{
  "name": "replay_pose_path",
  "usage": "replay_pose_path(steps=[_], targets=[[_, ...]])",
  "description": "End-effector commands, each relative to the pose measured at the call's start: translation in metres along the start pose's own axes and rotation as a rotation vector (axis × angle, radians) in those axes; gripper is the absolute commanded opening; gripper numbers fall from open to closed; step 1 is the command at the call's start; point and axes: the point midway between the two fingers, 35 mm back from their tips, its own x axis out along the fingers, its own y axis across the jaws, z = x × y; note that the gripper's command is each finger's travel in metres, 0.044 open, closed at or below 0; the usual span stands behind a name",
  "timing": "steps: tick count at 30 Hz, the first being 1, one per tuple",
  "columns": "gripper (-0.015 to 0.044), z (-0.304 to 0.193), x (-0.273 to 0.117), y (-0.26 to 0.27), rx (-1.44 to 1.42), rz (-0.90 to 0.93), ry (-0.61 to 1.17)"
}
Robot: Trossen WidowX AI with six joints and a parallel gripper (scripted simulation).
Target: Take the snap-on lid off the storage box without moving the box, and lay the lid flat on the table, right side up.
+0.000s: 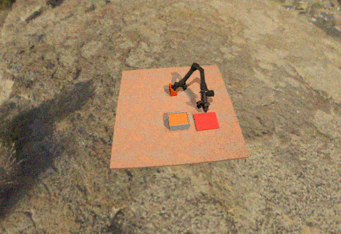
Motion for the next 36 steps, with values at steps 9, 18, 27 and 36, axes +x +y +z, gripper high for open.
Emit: replay_pose_path(steps=[9, 18, 27, 36], targets=[[0.044, 0.0, -0.011, -0.009, 0.001, 0.002, -0.001], [0.044, 0.0, -0.025, -0.021, 0.002, 0.002, -0.001], [0.044, 0.0, -0.039, -0.033, 0.003, 0.001, -0.002], [0.044, 0.0, -0.053, -0.044, 0.003, 0.001, -0.002]])
